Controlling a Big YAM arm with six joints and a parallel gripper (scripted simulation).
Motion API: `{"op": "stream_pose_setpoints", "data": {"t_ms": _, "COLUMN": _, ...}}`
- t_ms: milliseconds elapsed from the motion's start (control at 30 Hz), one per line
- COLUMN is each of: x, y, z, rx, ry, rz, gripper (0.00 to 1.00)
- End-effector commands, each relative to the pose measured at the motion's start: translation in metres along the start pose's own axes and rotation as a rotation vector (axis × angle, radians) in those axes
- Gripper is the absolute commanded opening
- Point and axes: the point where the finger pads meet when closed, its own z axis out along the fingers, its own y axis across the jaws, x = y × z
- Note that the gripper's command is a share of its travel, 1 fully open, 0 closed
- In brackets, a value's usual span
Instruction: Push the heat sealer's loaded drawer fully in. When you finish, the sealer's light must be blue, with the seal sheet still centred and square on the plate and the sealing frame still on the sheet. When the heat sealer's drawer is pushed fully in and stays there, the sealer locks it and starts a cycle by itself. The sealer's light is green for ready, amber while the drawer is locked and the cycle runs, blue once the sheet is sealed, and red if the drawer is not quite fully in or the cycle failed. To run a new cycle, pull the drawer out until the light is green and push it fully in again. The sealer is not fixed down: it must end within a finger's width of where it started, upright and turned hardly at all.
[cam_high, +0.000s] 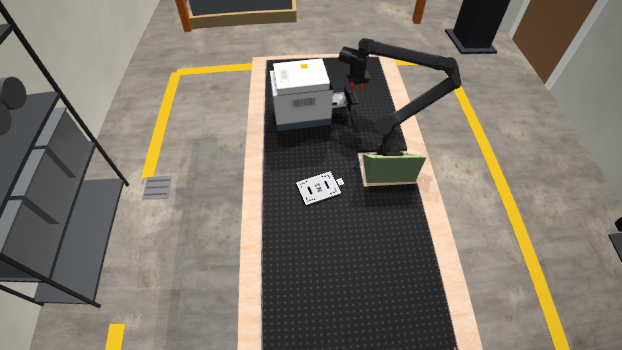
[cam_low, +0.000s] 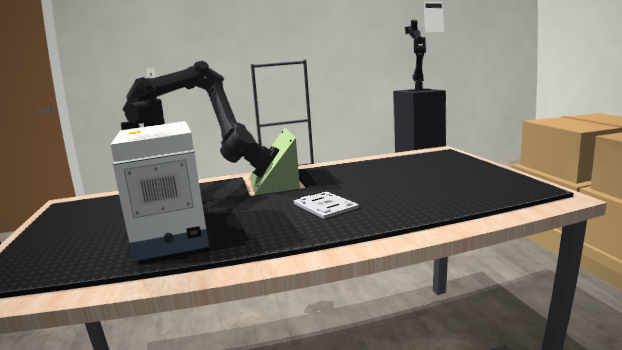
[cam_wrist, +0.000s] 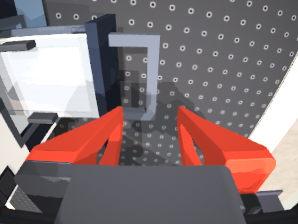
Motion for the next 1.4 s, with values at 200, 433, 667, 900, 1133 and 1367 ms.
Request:
{"op": "stream_pose_setpoints", "data": {"t_ms": 200, "x": -0.02, "y": -0.001, "z": -0.016, "rx": -0.014, "ry": -0.023, "rz": 0.066, "gripper": 0.45}}
{"op": "stream_pose_setpoints", "data": {"t_ms": 433, "x": -0.019, "y": -0.001, "z": -0.016, "rx": -0.014, "ry": -0.022, "rz": 0.063, "gripper": 0.45}}
{"op": "stream_pose_setpoints", "data": {"t_ms": 667, "x": -0.019, "y": -0.001, "z": -0.016, "rx": -0.014, "ry": -0.022, "rz": 0.061, "gripper": 0.45}}
{"op": "stream_pose_setpoints", "data": {"t_ms": 900, "x": -0.019, "y": -0.001, "z": -0.016, "rx": -0.014, "ry": -0.022, "rz": 0.061, "gripper": 0.45}}
{"op": "stream_pose_setpoints", "data": {"t_ms": 1133, "x": -0.019, "y": -0.001, "z": -0.016, "rx": -0.014, "ry": -0.022, "rz": 0.061, "gripper": 0.45}}
{"op": "stream_pose_setpoints", "data": {"t_ms": 1367, "x": -0.032, "y": 0.018, "z": -0.021, "rx": -0.062, "ry": -0.033, "rz": 0.085, "gripper": 0.3}}
